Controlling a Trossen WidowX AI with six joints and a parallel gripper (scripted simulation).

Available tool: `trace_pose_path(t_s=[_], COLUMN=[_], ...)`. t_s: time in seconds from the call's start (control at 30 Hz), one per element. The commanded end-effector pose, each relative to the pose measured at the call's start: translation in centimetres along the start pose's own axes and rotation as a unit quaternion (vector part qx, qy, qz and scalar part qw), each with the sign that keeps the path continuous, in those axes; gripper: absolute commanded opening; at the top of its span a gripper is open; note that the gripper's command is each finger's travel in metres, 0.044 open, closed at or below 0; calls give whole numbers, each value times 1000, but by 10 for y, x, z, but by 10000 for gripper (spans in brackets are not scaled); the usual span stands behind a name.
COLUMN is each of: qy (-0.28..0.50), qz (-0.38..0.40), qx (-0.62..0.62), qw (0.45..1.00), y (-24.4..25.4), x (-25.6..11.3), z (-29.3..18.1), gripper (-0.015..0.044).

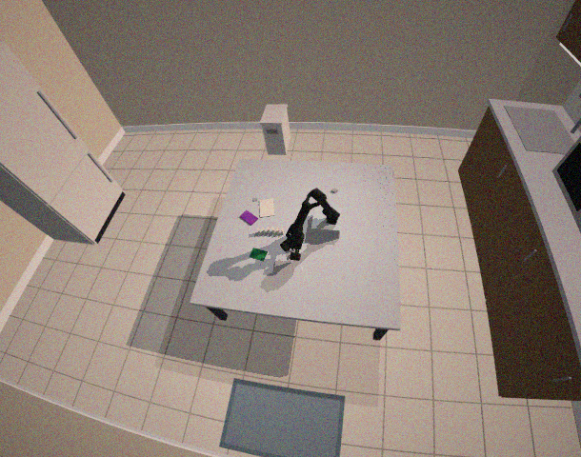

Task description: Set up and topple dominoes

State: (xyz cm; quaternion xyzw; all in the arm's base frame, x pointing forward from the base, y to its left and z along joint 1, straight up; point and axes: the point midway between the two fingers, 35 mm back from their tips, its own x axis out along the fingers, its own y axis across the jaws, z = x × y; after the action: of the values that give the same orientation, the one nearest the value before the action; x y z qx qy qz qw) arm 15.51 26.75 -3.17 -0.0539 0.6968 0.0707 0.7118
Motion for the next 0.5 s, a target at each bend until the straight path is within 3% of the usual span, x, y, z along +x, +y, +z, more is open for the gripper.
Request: trace_pose_path(t_s=[0.0,0.3,0.47], qy=[5,5,5], qz=[-3,-3,-3], qx=[3,3,3], qw=[1000,1000,1000], y=[-2,-2,-2], x=[4,4,4], z=[-3,-3,-3], gripper=[361,125,107])
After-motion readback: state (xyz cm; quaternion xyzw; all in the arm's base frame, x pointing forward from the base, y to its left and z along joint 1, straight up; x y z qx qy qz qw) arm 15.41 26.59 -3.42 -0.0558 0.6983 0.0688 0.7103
